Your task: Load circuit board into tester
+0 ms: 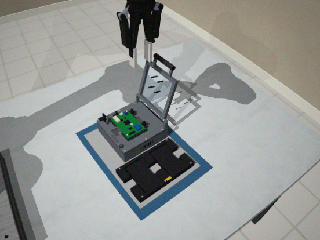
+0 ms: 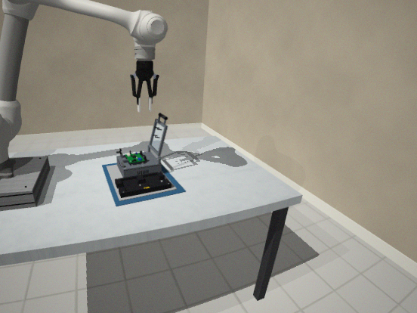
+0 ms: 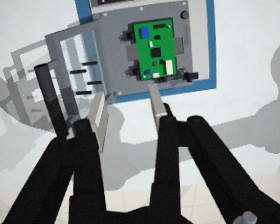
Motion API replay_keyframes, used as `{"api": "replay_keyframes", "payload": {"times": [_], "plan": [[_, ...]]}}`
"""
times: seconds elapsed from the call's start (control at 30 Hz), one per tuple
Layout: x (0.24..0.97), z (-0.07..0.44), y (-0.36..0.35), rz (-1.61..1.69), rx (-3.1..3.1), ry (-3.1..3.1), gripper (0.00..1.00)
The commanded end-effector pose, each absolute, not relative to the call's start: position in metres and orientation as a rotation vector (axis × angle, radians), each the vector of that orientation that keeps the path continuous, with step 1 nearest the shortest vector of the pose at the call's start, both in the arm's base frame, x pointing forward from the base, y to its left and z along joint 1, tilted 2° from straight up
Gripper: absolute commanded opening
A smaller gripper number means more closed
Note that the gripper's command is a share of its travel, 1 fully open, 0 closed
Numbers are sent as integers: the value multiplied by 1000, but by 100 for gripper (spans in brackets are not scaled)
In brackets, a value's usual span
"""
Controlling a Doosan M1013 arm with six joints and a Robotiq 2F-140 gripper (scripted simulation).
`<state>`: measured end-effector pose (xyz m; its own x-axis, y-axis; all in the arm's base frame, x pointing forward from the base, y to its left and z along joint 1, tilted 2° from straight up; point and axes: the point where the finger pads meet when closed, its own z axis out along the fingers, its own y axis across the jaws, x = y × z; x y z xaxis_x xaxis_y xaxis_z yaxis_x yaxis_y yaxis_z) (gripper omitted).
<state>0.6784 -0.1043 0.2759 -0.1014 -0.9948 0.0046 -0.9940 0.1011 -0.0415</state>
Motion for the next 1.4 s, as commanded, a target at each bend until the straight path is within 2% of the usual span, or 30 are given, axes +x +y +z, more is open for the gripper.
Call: {"api": "replay_keyframes", "payload": {"times": [0.0,0.53,1.37], "plan": [[705,280,-107,-57,-2093,2315,30],[765,282,-113,-57,-2093,2315,30],[769,282,-113,-57,-2093,2315,30]]}}
